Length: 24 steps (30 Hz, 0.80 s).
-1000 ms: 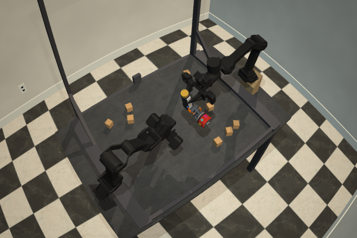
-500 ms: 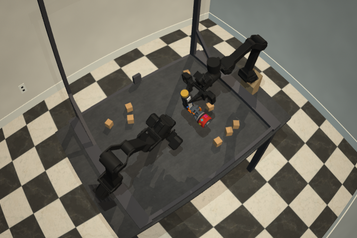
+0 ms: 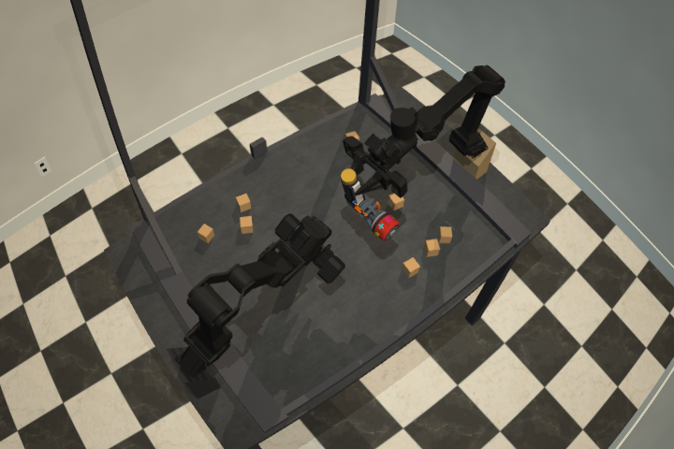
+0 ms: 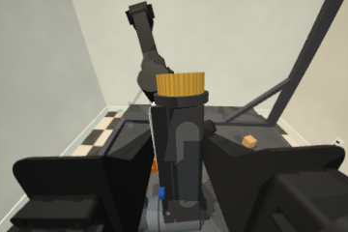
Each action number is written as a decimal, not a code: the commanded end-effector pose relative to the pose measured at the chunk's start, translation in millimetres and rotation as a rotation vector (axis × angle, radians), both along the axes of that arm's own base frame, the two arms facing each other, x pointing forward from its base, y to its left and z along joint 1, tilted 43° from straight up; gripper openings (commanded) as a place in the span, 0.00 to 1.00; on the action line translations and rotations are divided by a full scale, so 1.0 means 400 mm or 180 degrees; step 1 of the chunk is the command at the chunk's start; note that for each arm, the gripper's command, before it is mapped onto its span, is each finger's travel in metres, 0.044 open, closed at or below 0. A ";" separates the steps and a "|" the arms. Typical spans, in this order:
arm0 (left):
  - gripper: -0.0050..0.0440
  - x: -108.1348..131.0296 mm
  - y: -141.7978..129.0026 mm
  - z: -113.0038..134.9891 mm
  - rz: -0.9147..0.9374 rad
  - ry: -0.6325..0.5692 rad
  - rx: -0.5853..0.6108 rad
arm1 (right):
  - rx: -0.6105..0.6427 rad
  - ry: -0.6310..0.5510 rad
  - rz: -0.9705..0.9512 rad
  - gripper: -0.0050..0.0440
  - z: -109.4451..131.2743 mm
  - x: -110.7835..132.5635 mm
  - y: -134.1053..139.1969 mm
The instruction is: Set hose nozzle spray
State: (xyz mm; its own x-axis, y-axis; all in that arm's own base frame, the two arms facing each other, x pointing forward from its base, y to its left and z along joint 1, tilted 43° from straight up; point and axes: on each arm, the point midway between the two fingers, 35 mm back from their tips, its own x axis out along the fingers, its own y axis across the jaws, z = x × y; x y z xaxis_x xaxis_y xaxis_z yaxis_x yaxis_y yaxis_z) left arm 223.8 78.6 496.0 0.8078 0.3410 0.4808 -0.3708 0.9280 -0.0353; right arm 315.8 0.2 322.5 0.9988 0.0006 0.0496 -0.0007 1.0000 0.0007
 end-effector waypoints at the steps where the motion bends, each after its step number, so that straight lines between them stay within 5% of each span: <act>1: 0.45 -0.030 -0.007 0.033 0.0013 -0.0137 0.0045 | -0.0011 -0.0085 0.0005 0.47 0.023 -0.009 0.001; 17: 0.45 -0.030 -0.007 0.033 0.0013 -0.0138 0.0046 | -0.0011 -0.0090 0.0005 0.47 0.025 -0.009 0.001; 21: 0.45 -0.026 -0.036 -0.028 -0.0160 -0.0054 0.0248 | -0.0011 -0.0090 0.0005 0.47 0.025 -0.009 0.001; 24: 0.45 -0.030 -0.032 -0.013 -0.0132 -0.0086 0.0223 | -0.0011 -0.0090 0.0005 0.47 0.025 -0.009 0.001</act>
State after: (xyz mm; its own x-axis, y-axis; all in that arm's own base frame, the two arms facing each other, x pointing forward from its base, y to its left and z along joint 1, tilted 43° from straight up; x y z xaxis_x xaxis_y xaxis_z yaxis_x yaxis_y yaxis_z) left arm 229.4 71.8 477.1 0.8354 0.2907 0.4664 -0.3341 0.9425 0.0109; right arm 315.8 0.2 322.5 0.9988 0.0006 0.0496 -0.0007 1.0000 0.0007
